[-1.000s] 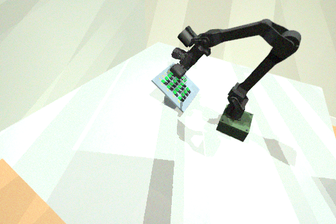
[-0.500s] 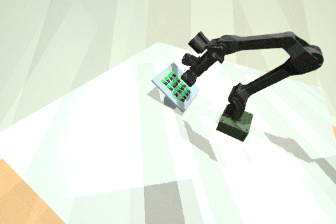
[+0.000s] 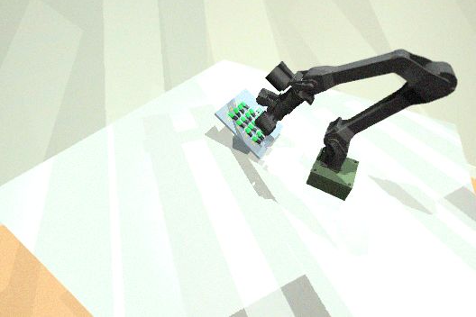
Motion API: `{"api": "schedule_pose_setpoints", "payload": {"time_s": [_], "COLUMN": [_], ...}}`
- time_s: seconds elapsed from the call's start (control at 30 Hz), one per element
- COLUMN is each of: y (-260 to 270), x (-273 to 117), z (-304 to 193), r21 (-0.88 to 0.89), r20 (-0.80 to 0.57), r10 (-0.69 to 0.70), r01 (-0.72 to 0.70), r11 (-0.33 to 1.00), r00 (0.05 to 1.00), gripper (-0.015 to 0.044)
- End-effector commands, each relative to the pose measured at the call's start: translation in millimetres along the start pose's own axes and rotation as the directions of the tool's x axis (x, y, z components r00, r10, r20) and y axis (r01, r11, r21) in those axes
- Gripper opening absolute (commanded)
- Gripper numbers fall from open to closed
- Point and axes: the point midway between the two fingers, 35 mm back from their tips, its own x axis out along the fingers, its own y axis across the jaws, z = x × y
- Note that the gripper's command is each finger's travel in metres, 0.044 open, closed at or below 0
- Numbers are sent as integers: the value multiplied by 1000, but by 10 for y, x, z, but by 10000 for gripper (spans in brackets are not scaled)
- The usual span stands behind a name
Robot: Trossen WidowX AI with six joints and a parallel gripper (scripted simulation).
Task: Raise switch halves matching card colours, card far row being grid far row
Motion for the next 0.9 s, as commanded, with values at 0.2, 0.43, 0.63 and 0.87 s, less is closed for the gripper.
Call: {"api": "schedule_pose_setpoints", "payload": {"time_s": [0.2,0.43,0.63,0.87], "y": [-1,-1,-1,-1], "x": [140,207,282,282], "z": [-14,-13,-14,-14], "r21": [6,6,6,6], "r20": [6,6,6,6], "r10": [-2,-2,-2,-2], "r01": [2,2,2,2], "r11": [1000,1000,1000,1000], "r00": [1000,1000,1000,1000], "gripper": [0,0,0,0]}}
